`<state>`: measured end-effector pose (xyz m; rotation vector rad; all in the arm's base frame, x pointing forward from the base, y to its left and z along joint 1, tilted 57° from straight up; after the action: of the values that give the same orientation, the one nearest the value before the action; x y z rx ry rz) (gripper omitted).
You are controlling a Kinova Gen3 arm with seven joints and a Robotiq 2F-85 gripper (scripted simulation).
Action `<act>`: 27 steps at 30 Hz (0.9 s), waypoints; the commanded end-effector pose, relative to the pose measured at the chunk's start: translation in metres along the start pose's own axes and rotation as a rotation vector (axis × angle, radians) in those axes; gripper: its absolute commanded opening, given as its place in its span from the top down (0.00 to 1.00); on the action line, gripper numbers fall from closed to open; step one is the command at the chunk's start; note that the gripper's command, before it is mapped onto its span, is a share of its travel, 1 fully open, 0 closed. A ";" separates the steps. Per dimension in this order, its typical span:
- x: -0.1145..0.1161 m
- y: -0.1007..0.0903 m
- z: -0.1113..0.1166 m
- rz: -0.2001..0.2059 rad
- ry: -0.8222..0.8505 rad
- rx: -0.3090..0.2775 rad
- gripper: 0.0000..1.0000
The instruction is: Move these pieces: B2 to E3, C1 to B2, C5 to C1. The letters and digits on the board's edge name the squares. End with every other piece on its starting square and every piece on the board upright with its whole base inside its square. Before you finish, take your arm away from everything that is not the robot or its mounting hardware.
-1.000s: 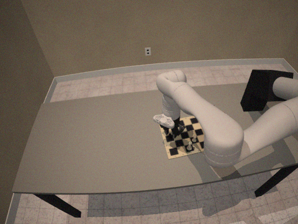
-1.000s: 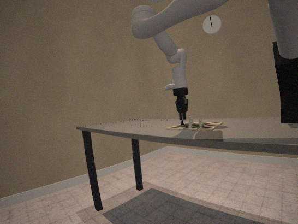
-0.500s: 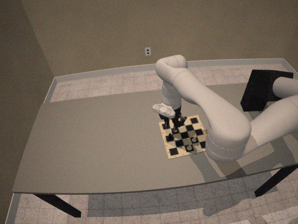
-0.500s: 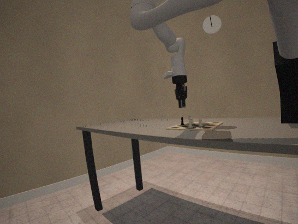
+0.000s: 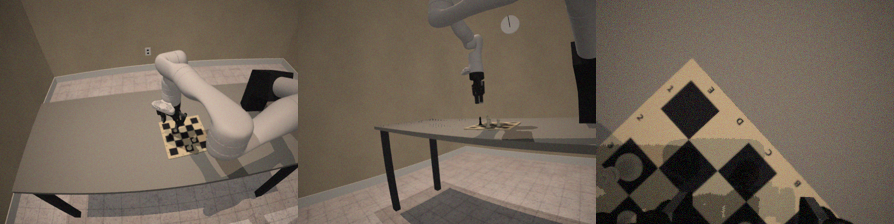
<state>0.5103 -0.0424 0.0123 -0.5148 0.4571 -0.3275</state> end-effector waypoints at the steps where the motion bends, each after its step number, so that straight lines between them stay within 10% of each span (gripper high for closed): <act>1: 0.000 -0.001 0.000 -0.002 0.000 0.000 0.00; 27: 0.000 -0.020 0.000 -0.002 0.000 0.000 0.00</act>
<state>0.5061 -0.0548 0.0205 -0.5164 0.4594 -0.3212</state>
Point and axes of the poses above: the point where the finger pads meet when closed, its own y axis out along the fingers, its own x axis across the jaws, z = x × y, the point moved 10 cm from there along -y, back along the fingers, and after that the axes turned 11 degrees about -y, right-handed, at the moved point
